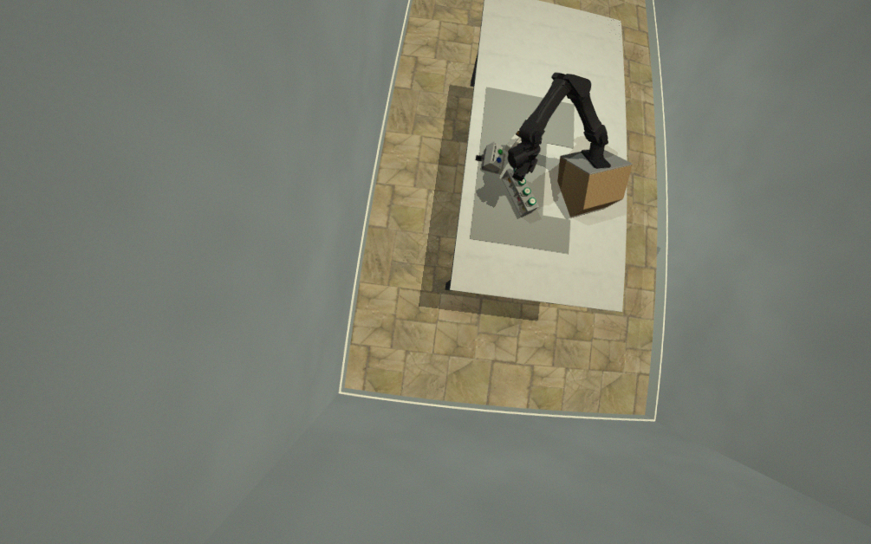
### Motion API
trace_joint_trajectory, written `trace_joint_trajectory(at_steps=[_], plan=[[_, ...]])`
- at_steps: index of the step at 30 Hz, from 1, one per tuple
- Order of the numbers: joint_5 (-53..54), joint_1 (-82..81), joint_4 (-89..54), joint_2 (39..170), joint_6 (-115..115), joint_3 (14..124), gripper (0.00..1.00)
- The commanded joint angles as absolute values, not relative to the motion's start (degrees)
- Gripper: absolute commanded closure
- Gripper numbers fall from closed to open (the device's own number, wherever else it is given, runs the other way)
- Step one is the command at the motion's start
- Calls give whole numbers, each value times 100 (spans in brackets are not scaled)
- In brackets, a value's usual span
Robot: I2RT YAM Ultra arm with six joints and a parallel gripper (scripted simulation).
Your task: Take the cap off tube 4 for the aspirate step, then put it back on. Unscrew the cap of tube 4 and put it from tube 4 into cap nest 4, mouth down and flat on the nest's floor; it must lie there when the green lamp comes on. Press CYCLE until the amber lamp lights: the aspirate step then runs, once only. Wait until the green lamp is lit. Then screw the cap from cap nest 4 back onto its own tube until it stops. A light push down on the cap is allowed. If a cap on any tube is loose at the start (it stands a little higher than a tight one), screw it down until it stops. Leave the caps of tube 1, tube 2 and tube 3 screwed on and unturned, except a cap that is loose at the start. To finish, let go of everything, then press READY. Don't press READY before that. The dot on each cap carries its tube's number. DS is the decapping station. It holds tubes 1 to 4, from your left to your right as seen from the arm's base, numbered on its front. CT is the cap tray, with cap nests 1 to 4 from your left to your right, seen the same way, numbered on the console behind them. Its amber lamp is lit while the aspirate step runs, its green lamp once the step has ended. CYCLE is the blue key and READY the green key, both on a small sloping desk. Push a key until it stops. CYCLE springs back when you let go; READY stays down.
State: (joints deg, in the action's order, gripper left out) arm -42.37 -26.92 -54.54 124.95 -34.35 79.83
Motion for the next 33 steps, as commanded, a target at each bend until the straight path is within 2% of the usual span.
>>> trace_joint_trajectory(at_steps=[1, 2, 8, 33], plan=[[-4216, -2822, -5427, 12337, -3392, 8147, 100], [-4254, -2640, -5208, 12575, -3544, 7839, 100], [-4239, -2846, -5578, 12336, -3354, 8189, 100], [-4240, -2832, -5429, 12300, -3404, 7901, 100]])
